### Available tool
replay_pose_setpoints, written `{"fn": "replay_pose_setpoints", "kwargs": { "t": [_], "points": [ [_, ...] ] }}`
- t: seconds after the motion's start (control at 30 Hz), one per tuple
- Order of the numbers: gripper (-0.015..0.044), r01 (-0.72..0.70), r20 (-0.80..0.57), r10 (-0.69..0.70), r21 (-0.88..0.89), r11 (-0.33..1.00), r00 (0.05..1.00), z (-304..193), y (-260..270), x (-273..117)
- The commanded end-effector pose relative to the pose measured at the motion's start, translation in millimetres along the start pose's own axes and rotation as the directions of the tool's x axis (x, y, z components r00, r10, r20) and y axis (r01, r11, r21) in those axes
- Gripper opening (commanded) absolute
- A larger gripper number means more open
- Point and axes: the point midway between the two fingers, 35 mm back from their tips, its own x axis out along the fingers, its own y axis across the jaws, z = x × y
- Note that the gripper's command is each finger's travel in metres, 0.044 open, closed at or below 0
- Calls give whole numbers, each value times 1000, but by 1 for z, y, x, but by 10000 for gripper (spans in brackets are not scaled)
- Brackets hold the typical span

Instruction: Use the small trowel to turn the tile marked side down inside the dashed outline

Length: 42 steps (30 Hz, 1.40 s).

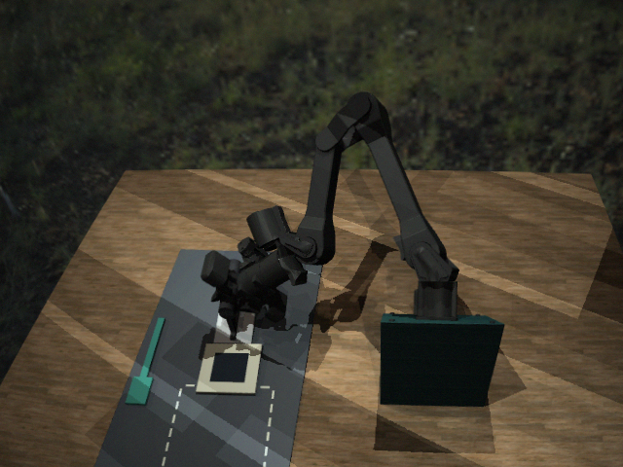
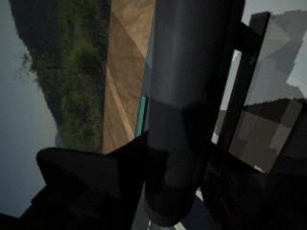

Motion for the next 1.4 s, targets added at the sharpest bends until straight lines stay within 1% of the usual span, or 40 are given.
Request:
{"fn": "replay_pose_setpoints", "kwargs": {
  "t": [0.0,0.43,0.6,0.73,1.37],
  "points": [
    [0,-4,-20,3,-6,1000,1000,-15,1,-3],
    [0,-4,-35,4,11,1000,999,-20,3,-6],
    [0,-1,-82,7,69,998,997,-17,14,-14],
    [0,0,-87,7,75,997,996,-21,24,-23],
    [0,0,-89,7,78,997,996,-71,54,-49]
  ]
}}
